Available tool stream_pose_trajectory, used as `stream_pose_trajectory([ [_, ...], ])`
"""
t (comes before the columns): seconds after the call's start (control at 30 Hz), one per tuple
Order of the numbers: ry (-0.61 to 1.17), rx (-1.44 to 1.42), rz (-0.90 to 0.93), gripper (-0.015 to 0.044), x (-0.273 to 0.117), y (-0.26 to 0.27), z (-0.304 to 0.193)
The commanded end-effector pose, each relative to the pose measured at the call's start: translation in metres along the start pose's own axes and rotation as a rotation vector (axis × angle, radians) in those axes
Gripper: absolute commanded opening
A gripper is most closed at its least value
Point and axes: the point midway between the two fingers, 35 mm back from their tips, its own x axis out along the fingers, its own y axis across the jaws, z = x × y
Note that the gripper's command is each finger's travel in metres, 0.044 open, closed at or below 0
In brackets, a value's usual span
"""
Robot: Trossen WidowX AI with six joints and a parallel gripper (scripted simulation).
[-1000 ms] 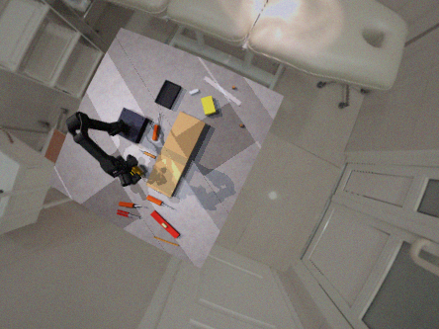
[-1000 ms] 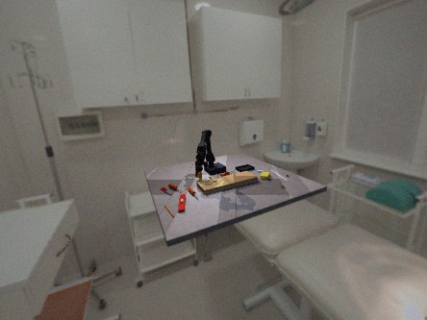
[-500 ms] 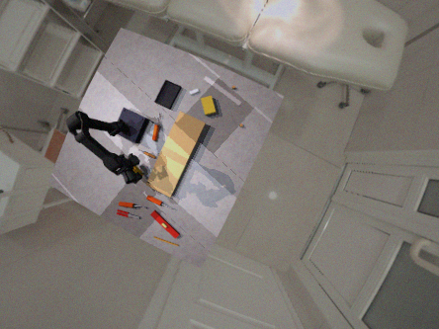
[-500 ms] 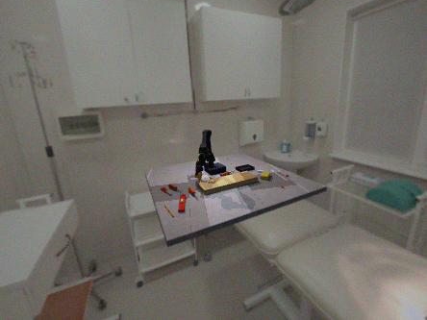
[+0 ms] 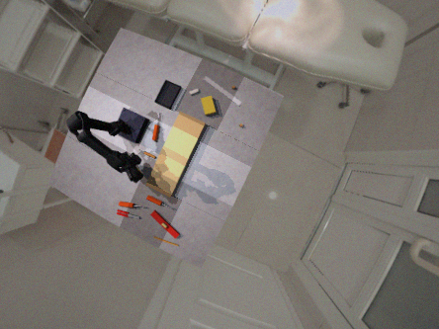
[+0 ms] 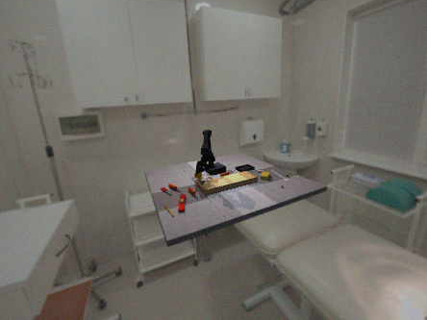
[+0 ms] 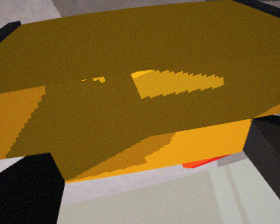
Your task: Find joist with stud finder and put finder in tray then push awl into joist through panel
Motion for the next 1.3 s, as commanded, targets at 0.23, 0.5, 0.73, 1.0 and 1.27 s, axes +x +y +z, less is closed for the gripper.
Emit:
stream_pose_trajectory([
  [0.23,0.102,0.002,0.002,0.0000,0.0006,0.0005,0.0033],
  [0.5,0.161,0.004,-0.001,0.0000,0.0004,0.0005,0.0050],
  [0.73,0.215,0.005,0.003,0.0000,0.0014,0.0007,0.0066],
  [1.0,0.292,0.006,0.002,0.0000,0.0019,0.0008,0.0088],
  [1.27,0.348,0.006,-0.001,0.0000,0.0018,0.0009,0.0104],
])
